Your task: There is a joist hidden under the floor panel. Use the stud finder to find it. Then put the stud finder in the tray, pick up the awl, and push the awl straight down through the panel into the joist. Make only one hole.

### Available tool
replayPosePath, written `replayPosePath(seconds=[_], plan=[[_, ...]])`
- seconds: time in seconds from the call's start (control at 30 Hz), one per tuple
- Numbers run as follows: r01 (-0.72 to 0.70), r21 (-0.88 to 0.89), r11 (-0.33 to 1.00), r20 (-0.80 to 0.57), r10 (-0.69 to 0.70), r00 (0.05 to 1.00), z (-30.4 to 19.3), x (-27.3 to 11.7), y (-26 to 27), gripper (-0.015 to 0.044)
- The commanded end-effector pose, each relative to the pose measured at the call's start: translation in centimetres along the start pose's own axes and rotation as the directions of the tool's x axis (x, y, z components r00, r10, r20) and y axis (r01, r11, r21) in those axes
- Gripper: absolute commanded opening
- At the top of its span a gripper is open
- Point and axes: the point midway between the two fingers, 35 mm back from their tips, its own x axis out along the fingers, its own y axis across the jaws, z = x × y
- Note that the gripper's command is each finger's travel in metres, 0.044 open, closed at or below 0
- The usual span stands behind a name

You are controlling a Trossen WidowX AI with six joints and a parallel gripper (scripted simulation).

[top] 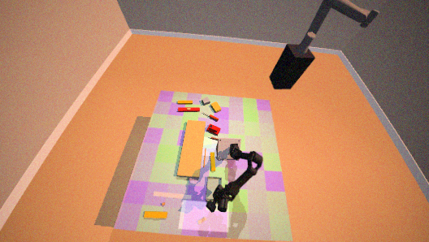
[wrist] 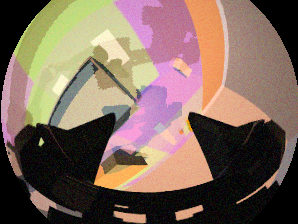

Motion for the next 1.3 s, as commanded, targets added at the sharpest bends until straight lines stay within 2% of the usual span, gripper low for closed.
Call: replayPosePath(seconds=[0.0, 0.2, 0.33, 0.5, 0.7, 0.83, 0.97, 1.1, 1.27], plan=[[-0.047, 0.140, 0.989, -0.126, 0.065, 0.990, -5.3, 2.3, 0.7, 0.0440], [-0.051, 0.375, 0.926, -0.298, 0.173, 0.939, -14.1, 3.5, 1.9, 0.0440], [-0.041, 0.543, 0.839, -0.380, 0.289, 0.879, -21.0, 3.5, 4.8, 0.0440], [0.032, 0.741, 0.670, -0.424, 0.431, 0.796, -29.1, 1.8, 9.4, 0.0440], [0.189, 0.899, 0.395, -0.402, 0.576, 0.712, -36.7, -2.5, 16.2, 0.0440], [0.314, 0.928, 0.201, -0.366, 0.657, 0.659, -39.8, -6.2, 21.6, 0.0440], [0.387, 0.920, 0.068, -0.323, 0.690, 0.647, -41.0, -8.3, 24.8, 0.0440], [0.482, 0.860, -0.169, -0.238, 0.702, 0.671, -42.2, -11.5, 29.6, 0.0440], [0.555, 0.671, -0.493, -0.136, 0.654, 0.745, -42.1, -15.3, 36.2, 0.0440]])
